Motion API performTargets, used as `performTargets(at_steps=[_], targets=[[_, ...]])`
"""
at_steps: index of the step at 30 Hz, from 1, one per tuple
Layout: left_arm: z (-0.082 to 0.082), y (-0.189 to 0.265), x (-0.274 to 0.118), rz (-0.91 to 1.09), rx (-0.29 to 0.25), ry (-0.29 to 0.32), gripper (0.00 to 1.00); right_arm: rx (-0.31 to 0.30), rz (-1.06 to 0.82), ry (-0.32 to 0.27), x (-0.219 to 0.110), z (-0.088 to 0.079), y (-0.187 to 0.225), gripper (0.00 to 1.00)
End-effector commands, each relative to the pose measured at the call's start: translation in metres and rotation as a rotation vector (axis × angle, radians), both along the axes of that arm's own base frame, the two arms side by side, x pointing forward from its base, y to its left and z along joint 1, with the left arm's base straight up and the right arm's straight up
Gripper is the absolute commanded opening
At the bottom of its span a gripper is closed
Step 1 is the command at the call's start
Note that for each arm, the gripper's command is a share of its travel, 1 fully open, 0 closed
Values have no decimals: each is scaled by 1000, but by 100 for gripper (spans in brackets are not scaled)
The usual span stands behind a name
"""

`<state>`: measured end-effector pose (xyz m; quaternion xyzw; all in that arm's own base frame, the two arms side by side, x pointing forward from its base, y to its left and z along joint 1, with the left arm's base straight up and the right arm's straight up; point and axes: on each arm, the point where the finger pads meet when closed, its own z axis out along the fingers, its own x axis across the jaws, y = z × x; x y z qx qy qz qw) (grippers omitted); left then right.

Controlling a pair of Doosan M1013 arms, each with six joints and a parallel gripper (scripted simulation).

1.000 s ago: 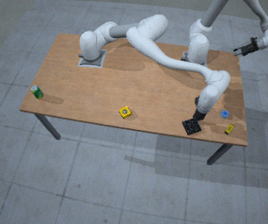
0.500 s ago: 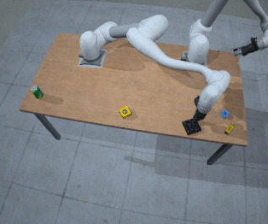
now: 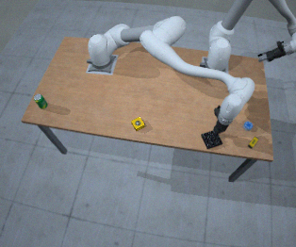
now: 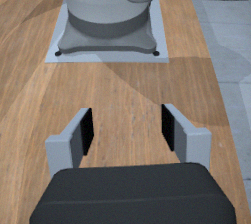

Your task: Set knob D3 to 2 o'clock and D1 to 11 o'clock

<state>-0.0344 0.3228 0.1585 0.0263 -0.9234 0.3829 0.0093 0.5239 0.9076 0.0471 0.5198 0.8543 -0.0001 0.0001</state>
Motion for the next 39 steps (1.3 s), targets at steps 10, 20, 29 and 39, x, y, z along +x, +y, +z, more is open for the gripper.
performTargets(at_steps=[10, 20, 29, 39], targets=[[0, 0, 0, 0, 1, 0, 100, 2, 0, -1, 0, 2, 0, 46], [0, 0, 0, 0, 1, 0, 100, 2, 0, -1, 0, 2, 0, 46], [0, 0, 0, 0, 1, 0, 100, 2, 0, -1, 0, 23, 0, 46], [0, 0, 0, 0, 1, 0, 100, 2, 0, -1, 0, 40, 0, 46]])
